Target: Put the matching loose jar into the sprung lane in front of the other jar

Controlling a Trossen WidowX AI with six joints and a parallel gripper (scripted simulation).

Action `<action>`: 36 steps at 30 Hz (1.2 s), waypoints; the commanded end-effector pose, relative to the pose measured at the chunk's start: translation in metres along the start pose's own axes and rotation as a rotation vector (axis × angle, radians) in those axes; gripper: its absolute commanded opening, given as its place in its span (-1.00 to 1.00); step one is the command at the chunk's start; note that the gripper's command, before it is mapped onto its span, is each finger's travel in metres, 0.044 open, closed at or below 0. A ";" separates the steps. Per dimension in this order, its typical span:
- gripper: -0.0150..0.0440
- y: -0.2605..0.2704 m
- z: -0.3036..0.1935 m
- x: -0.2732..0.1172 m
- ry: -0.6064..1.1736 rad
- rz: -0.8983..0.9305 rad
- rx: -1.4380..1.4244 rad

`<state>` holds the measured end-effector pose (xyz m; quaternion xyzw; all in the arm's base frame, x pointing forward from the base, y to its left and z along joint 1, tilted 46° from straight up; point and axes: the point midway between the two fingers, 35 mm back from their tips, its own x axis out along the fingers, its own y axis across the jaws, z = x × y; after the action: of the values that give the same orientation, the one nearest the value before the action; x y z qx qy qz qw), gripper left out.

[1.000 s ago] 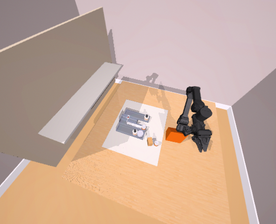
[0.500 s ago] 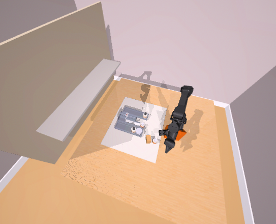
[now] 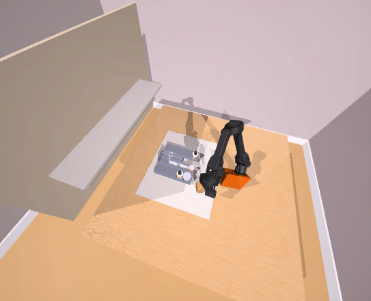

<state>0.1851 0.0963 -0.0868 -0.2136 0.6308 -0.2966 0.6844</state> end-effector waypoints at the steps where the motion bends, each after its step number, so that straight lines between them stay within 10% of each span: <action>1: 1.00 -0.009 0.004 0.004 -0.005 -0.040 -0.031; 36: 1.00 -0.015 0.006 0.076 -0.006 -0.043 -0.031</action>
<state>0.1912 0.0379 -0.1282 -0.2347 0.6292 -0.3008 0.6771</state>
